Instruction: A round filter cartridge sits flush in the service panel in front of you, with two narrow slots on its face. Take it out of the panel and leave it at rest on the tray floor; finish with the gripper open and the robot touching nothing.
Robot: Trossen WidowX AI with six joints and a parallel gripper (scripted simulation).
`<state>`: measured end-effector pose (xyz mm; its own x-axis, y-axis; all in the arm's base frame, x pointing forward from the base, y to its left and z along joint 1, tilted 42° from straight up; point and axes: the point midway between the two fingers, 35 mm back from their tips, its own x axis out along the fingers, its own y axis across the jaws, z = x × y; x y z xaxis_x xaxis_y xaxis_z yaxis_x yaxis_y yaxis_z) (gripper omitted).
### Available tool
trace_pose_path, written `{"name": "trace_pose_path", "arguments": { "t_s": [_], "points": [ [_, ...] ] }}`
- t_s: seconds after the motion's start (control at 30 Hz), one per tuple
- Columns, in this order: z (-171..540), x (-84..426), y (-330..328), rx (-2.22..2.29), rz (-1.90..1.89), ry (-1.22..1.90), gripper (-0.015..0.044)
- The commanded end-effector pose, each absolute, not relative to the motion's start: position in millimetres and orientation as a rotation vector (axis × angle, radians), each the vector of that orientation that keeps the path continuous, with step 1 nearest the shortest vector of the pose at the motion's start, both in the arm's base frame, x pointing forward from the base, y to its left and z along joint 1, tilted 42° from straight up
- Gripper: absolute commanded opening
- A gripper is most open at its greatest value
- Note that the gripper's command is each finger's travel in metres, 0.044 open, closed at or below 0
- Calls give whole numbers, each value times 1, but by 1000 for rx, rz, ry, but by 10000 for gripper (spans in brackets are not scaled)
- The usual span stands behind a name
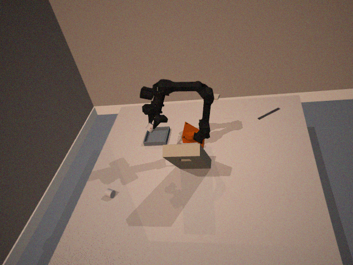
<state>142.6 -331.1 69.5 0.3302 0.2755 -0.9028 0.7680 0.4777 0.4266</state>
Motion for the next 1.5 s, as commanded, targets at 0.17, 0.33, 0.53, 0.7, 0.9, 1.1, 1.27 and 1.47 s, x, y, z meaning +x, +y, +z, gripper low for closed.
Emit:
{"name": "trace_pose_path", "arguments": {
  "t_s": [0.17, 0.33, 0.53, 0.7, 0.9, 1.1, 1.27, 1.47],
  "points": [
    [40, 109, -353, 1175, -674, 1284, 0],
    [33, 101, -353, 1186, -703, 1288, 0],
    [7, 69, -350, 1229, -820, 1304, 0],
    [-13, 42, -343, 1266, -918, 1315, 0],
    [-36, 11, -331, 1309, -1037, 1326, 0],
    [-56, -18, -314, 1352, -1156, 1335, 0],
    [-72, -41, -296, 1388, -1255, 1342, 0],
    [-84, -60, -278, 1419, -1345, 1347, 0]
  ]
}}
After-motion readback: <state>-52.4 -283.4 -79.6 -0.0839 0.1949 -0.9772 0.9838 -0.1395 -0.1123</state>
